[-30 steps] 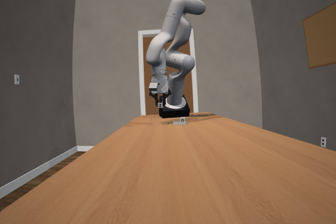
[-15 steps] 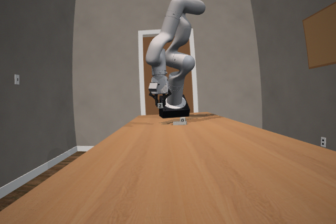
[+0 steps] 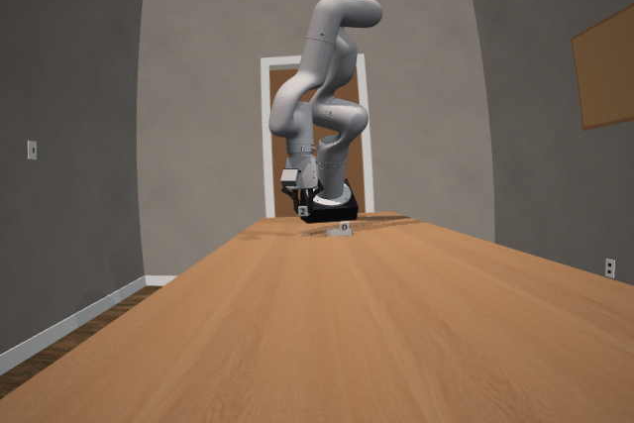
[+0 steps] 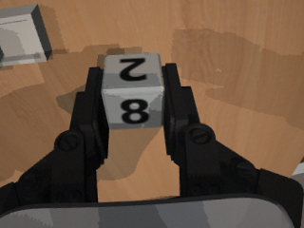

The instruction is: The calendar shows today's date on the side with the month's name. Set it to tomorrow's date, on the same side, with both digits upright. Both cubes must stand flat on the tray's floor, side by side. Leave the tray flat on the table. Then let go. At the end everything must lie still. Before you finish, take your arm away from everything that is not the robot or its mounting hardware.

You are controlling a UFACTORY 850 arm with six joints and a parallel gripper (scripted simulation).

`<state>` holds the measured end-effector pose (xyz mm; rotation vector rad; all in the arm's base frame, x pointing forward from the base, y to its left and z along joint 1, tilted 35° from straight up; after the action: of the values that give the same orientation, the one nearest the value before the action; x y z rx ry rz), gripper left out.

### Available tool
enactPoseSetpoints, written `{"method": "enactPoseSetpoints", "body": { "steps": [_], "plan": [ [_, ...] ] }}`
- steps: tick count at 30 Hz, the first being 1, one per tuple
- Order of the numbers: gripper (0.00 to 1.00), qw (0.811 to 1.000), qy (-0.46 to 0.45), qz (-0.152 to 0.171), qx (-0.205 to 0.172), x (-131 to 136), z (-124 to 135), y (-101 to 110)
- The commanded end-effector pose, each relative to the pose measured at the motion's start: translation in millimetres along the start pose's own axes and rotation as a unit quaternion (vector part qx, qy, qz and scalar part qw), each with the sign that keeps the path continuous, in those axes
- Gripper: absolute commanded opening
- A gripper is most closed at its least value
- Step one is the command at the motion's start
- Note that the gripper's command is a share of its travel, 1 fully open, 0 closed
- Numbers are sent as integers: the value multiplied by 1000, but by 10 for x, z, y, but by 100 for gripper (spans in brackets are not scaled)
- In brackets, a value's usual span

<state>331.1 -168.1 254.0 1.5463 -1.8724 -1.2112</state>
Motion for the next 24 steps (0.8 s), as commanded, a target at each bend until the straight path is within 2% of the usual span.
{"method": "enactPoseSetpoints", "body": {
  "steps": [1,10,24],
  "plan": [
    [27,1000,1,1,9,-1,-11,-227],
    [27,1000,1,1,9,-1,-18,-542],
    [27,1000,1,1,9,-1,-19,-571]
  ]
}}
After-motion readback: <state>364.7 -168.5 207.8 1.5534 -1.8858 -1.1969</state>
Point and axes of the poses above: the point where the finger pads meet when closed, its own y axis back along the fingers, its own x axis across the jaws, z = x × y, the point moved 4 cm from there along y, back along the fingers
